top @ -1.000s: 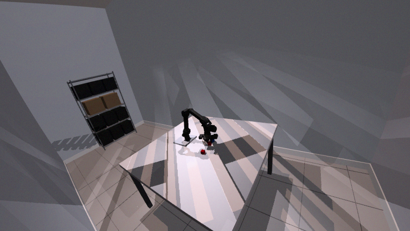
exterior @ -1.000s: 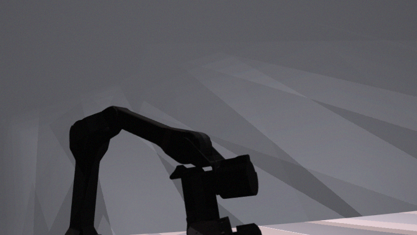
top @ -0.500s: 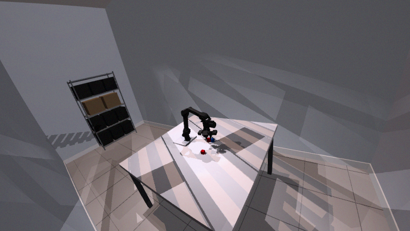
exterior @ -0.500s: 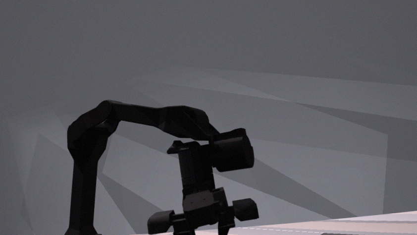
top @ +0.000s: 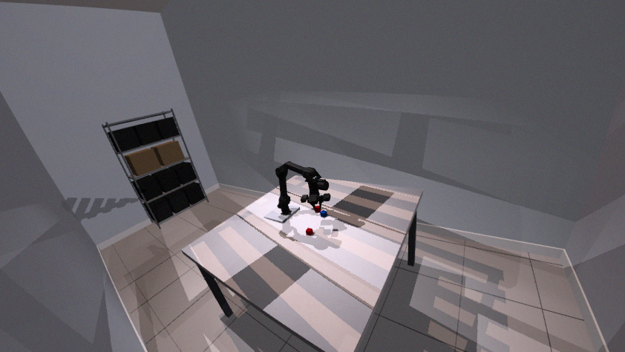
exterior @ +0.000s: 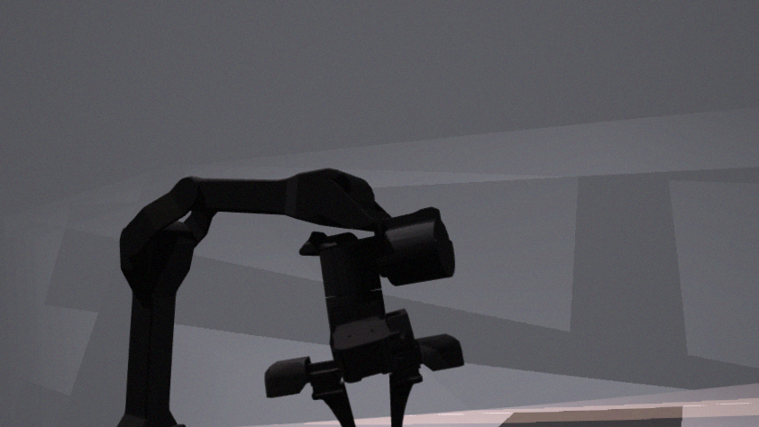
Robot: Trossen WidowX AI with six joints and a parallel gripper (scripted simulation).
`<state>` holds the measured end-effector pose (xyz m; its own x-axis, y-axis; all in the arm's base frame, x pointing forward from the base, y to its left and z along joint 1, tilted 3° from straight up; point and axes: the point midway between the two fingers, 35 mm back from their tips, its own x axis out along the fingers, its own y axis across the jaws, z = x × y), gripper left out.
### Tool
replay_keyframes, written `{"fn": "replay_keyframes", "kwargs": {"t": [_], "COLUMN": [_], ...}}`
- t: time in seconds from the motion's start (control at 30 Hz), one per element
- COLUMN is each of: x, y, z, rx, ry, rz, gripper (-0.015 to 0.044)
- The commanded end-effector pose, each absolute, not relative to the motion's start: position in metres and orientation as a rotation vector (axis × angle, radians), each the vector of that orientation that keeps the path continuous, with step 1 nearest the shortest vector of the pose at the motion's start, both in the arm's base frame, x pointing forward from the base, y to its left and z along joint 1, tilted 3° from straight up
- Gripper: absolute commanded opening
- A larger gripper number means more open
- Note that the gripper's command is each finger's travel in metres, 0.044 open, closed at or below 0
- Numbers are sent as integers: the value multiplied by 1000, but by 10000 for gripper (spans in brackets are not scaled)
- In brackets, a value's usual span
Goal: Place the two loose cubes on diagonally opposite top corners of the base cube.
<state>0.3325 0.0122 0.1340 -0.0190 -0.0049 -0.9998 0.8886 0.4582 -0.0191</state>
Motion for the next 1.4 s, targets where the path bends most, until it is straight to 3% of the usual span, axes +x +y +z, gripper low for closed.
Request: {"fn": "replay_keyframes", "kwargs": {"t": [0.0,1.37], "x": [328,275], "y": [22,94], "z": [132,94], "rx": [719,-485], "ry": [1458,1535], "rz": [-740,496], "gripper": [105,105]}}
